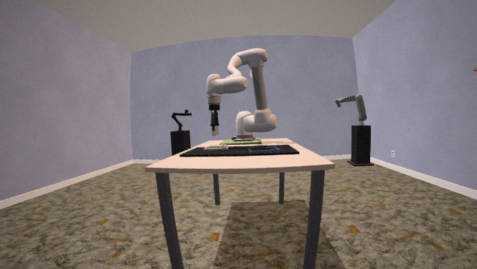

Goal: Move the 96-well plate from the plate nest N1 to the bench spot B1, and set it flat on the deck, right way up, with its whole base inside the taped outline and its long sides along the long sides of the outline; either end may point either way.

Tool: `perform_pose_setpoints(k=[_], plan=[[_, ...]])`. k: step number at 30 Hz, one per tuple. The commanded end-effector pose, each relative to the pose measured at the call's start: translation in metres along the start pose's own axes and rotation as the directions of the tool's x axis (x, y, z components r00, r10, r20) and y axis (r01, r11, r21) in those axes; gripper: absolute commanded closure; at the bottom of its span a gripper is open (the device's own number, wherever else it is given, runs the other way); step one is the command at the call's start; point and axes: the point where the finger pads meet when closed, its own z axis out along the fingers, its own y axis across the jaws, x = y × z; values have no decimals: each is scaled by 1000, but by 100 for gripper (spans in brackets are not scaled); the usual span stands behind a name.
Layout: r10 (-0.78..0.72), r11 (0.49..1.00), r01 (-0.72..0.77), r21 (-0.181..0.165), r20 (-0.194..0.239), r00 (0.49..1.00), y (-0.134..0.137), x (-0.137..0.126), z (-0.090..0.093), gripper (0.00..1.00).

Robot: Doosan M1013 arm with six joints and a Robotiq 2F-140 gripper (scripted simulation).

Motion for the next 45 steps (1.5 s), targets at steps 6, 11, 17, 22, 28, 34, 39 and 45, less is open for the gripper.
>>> perform_pose_setpoints(k=[6, 11, 17, 22, 28, 34, 39, 45], plan=[[-6, 1000, 6, -5, -1, 1000, 4, -4, 2, 0], [-6, 1000, 6, -5, -1, 1000, 4, -4, 2, 0], [-6, 1000, 6, -5, -1, 1000, 4, -4, 2, 0], [-6, 1000, 6, -5, -1, 1000, 4, -4, 2, 0], [-6, 1000, 6, -5, -1, 1000, 4, -4, 2, 0], [-6, 1000, 6, -5, -1, 1000, 4, -4, 2, 0], [-6, 1000, 6, -5, -1, 1000, 4, -4, 2, 0], [-6, 1000, 6, -5, -1, 1000, 4, -4, 7, 0]])
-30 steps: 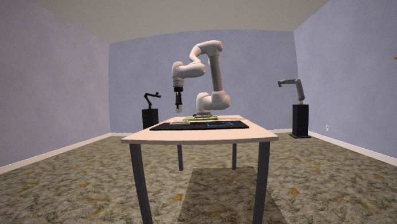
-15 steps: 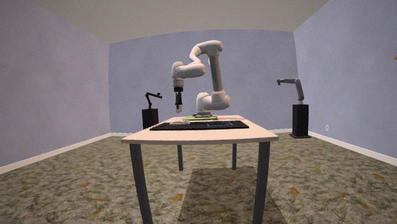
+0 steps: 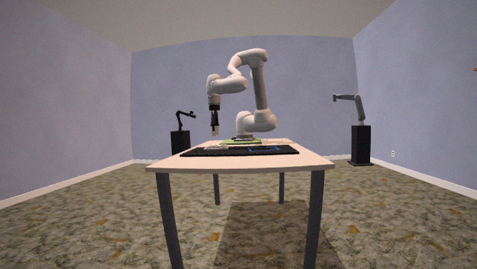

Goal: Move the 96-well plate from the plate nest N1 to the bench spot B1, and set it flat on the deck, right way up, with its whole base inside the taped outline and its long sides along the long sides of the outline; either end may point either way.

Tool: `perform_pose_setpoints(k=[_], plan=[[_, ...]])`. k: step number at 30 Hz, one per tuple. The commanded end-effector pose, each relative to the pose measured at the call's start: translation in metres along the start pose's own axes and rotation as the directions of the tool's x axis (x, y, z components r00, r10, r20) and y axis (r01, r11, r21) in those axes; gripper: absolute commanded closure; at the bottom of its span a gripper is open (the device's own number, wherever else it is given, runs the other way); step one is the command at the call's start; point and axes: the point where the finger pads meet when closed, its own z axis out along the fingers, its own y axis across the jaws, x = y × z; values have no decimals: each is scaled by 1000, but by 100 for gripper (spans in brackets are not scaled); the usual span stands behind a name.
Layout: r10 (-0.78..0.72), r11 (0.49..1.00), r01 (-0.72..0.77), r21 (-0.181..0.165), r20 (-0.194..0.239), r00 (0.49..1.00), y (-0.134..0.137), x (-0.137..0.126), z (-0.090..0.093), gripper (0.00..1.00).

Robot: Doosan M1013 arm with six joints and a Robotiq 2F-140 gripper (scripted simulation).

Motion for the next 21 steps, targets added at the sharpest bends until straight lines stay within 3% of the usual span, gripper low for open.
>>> perform_pose_setpoints(k=[1, 21], plan=[[-6, 1000, 6, -4, -1, 1000, 3, -3, 8, 0], [-6, 1000, 6, -4, -1, 1000, 3, -3, 38, 0]])
